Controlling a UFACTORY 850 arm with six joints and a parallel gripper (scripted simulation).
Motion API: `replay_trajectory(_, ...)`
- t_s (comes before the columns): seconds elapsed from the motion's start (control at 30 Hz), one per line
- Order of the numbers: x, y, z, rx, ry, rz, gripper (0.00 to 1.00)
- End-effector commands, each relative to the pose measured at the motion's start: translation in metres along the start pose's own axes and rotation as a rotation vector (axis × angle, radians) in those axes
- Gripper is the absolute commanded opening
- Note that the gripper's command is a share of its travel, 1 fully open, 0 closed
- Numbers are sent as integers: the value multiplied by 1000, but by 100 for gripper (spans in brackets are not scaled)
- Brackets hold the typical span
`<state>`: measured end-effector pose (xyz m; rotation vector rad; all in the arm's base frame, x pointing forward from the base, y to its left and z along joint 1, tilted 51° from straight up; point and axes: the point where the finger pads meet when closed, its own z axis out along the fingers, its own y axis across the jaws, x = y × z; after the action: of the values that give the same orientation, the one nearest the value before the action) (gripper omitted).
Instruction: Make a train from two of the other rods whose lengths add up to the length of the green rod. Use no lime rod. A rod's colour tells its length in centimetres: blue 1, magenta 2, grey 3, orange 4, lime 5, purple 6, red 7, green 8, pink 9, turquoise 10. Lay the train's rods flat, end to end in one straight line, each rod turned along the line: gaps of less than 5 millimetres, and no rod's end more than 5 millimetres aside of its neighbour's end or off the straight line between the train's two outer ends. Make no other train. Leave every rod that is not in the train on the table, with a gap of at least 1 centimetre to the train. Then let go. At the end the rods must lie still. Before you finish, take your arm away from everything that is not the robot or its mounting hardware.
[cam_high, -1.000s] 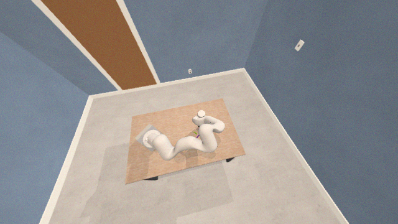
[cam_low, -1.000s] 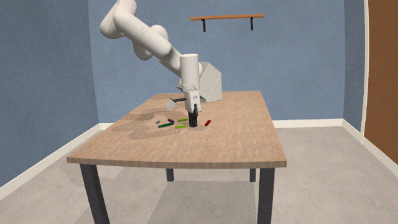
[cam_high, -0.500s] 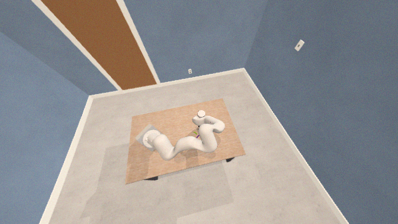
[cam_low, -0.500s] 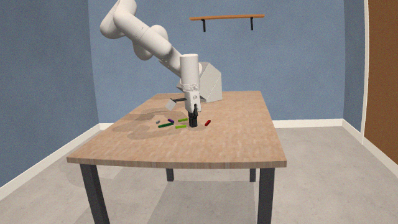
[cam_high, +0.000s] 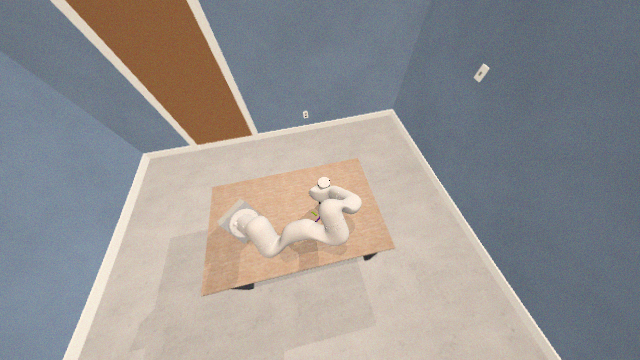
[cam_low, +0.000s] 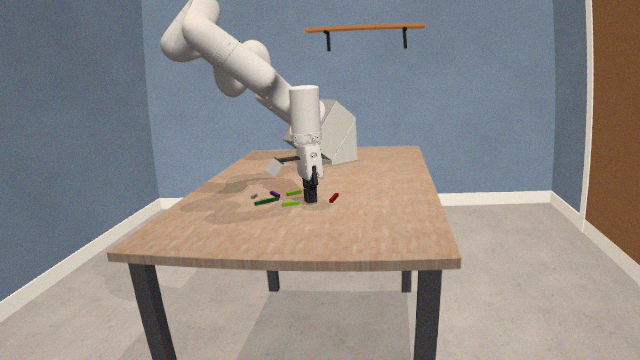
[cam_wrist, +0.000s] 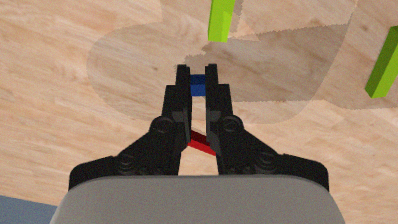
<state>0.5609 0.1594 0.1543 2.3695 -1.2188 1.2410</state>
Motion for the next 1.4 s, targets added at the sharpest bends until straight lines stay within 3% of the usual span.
replay_trajectory(0.0,0,-1,-7,1,0,0,4)
replay_trajectory(0.33,0,-1,-76,1,0,0,4)
replay_trajectory(0.47,0,-1,-93,1,0,0,4)
replay_trajectory(1.1,-1,1,-97,1,0,27,4)
replay_trajectory(1.37,-16,12,-97,1,-1,275,4)
